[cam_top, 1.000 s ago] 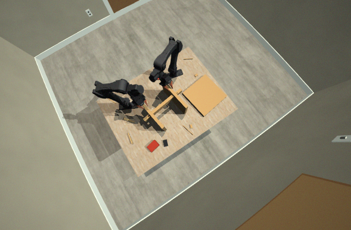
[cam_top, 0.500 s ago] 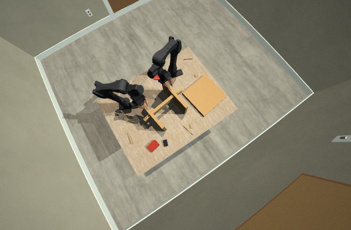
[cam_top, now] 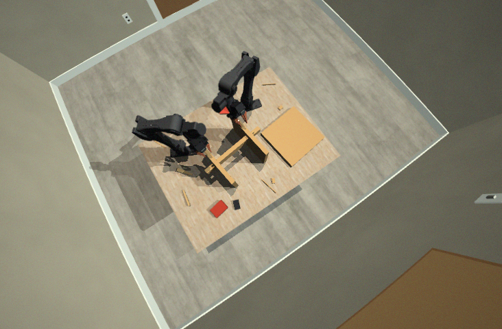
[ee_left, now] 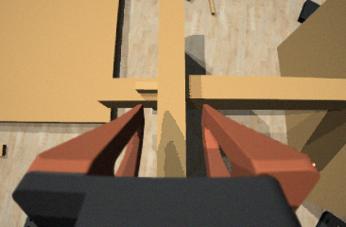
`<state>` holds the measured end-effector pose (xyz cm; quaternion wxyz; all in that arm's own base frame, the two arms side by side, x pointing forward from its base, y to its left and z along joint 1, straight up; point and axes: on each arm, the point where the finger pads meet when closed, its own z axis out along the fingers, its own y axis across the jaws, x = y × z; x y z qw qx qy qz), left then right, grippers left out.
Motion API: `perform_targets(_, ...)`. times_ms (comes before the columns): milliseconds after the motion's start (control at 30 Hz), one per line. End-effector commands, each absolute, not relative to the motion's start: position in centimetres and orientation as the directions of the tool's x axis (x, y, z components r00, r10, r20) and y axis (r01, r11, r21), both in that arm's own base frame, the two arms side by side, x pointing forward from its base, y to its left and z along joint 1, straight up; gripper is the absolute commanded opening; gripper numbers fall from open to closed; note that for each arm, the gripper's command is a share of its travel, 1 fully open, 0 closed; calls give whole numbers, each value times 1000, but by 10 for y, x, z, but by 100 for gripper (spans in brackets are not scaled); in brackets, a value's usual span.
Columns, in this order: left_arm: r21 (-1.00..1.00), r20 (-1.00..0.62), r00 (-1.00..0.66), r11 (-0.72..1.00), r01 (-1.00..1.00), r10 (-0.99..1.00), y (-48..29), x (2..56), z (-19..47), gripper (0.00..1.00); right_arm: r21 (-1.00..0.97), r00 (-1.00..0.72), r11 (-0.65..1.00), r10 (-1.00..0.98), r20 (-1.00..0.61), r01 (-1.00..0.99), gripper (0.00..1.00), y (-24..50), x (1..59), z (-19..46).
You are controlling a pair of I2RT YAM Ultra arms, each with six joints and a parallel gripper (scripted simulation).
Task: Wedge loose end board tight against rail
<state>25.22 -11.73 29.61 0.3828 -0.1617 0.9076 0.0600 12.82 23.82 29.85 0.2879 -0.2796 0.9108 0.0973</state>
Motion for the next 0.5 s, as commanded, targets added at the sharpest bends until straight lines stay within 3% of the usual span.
perform_targets(0, -108, -734, -612, 941, -321, -293, -121, 260, 316, 40, 103, -655, 821, -365, -662, -561, 40, 245, 138, 329)
perform_targets(67, -89, -722, -635, 947, -309, -275, -122, 265, 302, 40, 80, -665, 830, -381, -643, -552, 40, 247, 147, 309)
perform_targets(467, -225, -749, -591, 954, -201, -301, -121, 308, 309, 40, 180, -604, 857, -177, -777, -483, 40, 245, 222, 332)
